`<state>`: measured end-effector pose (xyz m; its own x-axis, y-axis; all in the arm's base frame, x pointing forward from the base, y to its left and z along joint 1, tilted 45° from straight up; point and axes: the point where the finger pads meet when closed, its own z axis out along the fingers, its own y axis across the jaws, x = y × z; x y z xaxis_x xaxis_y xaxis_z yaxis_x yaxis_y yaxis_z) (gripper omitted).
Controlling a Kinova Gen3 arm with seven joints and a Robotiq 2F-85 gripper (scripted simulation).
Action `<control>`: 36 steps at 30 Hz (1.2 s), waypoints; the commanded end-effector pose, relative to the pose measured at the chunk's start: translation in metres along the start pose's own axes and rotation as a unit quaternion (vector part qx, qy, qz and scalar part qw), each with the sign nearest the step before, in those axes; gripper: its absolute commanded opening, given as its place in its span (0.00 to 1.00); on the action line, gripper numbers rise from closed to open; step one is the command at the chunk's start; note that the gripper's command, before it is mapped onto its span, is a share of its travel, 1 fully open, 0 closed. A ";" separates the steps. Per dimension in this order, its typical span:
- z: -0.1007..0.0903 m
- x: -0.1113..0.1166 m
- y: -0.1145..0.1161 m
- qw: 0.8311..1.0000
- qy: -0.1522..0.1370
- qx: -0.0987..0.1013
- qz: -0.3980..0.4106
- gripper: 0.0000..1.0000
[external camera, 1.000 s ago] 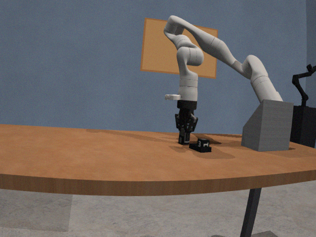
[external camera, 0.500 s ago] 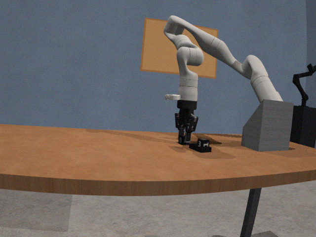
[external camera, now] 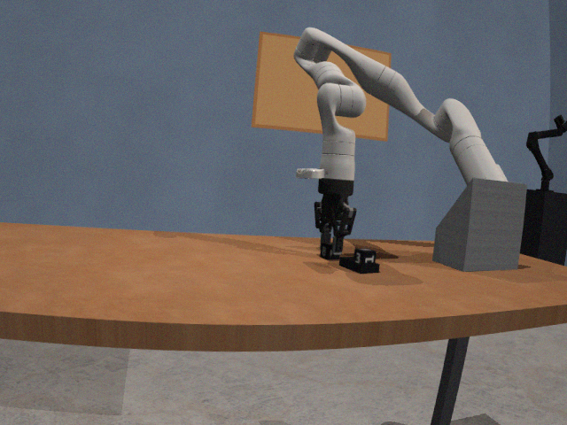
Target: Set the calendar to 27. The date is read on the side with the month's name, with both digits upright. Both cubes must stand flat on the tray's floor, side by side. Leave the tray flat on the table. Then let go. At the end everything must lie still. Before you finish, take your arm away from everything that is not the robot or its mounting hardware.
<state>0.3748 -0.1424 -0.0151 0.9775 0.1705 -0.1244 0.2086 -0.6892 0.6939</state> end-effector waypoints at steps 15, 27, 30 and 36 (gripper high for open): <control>-0.064 0.001 0.000 1.000 0.003 0.000 0.000 0.48; -0.089 0.001 0.000 1.000 0.003 0.000 0.000 0.48; -0.089 0.001 0.000 1.000 0.003 0.000 0.000 1.00; -0.089 0.001 0.000 1.000 0.003 0.000 0.000 1.00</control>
<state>0.3727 -0.0804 0.0473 0.9774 0.1729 -0.1219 0.2085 -0.6892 0.6940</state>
